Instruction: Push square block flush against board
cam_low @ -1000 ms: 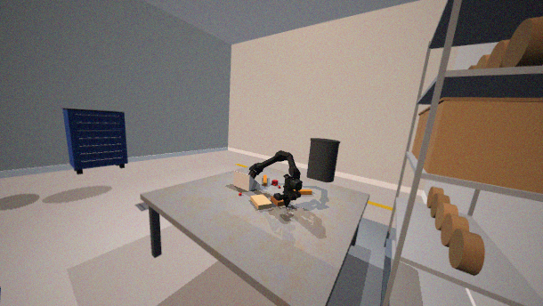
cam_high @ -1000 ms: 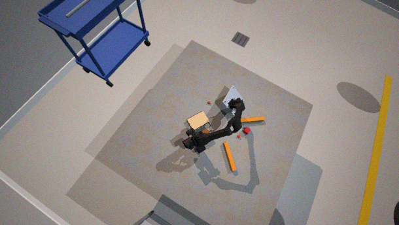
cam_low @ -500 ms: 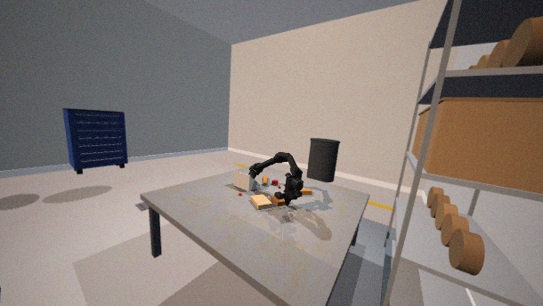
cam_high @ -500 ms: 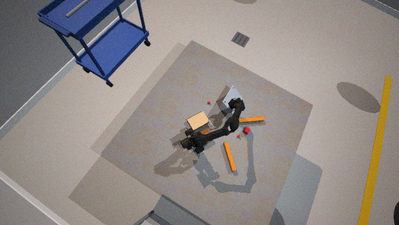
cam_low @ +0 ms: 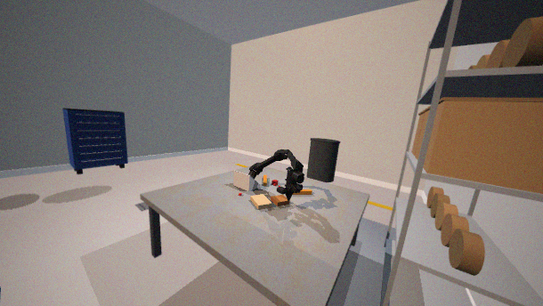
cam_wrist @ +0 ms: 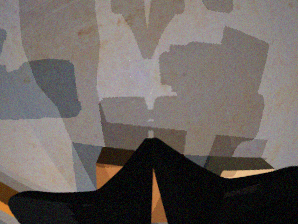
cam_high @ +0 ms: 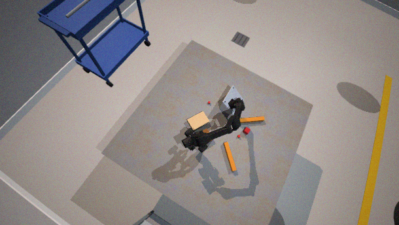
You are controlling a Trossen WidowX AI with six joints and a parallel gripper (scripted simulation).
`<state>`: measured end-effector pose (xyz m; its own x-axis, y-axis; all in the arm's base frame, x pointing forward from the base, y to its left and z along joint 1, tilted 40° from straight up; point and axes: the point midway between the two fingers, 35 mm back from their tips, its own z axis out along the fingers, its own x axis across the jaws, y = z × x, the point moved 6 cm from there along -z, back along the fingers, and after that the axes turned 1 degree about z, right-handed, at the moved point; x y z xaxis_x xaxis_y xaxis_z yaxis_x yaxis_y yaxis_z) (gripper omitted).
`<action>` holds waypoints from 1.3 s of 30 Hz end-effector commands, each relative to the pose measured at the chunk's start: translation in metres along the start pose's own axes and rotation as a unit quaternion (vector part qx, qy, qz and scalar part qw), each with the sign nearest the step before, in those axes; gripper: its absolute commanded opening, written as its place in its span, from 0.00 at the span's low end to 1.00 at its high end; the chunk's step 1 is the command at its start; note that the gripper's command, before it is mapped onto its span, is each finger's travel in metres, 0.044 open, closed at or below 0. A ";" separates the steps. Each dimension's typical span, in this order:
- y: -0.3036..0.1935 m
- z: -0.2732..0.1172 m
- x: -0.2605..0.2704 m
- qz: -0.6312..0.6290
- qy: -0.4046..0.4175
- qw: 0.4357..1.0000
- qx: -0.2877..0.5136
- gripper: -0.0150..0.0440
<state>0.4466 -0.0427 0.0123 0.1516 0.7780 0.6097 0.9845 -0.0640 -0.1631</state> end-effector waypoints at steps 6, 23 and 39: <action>-0.009 -0.001 0.021 -0.148 -0.003 0.989 0.000 0.25; -0.028 -0.001 0.054 -0.429 0.000 0.903 -0.001 0.25; -0.048 0.000 0.080 -0.640 0.004 0.768 -0.004 0.25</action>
<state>0.4144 0.0190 0.0676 -0.9204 0.2485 0.3020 0.3821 0.7356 0.5593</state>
